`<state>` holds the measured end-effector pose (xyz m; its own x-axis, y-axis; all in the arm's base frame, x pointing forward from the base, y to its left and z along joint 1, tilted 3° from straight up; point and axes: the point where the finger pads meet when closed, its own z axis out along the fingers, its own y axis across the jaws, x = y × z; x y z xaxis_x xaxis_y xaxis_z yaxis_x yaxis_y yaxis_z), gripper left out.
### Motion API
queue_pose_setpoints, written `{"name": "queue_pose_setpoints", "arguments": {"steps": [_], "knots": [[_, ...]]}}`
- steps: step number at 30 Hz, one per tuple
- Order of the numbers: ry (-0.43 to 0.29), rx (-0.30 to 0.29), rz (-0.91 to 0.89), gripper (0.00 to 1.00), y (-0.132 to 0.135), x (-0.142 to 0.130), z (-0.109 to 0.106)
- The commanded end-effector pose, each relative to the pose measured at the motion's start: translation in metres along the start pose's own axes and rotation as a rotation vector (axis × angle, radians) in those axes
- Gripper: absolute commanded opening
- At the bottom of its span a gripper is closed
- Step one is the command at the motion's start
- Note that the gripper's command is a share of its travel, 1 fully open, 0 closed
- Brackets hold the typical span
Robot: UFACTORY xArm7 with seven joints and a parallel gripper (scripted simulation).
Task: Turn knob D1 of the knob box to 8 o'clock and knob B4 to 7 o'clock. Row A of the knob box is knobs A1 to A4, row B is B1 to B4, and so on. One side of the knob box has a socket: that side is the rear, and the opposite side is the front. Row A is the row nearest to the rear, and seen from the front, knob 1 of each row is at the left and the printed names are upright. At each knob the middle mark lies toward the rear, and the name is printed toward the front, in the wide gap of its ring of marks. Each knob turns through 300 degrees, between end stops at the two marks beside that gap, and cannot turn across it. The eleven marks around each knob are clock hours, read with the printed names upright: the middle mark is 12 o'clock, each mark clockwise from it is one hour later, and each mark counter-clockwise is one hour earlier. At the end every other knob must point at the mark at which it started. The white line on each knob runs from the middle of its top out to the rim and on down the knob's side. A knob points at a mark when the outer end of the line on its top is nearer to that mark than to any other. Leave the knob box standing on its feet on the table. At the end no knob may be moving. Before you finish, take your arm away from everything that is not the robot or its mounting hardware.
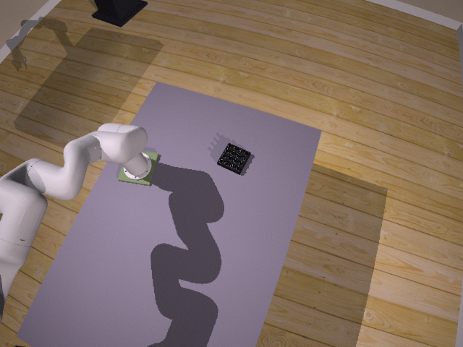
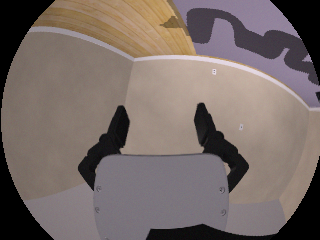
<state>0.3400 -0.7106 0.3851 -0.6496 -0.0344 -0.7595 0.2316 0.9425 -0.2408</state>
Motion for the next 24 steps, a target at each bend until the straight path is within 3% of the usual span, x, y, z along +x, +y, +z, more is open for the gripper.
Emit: {"name": "queue_pose_setpoints", "arguments": {"steps": [1,17,21,24], "knots": [[-0.003,0.004,-0.003,1.00,-0.001,-0.003,-0.002],[-0.003,0.004,-0.003,1.00,-0.001,-0.003,-0.002],[-0.017,0.000,-0.020,1.00,0.003,-0.013,-0.006],[-0.062,-0.029,-0.071,1.00,0.021,-0.040,-0.012]]}}
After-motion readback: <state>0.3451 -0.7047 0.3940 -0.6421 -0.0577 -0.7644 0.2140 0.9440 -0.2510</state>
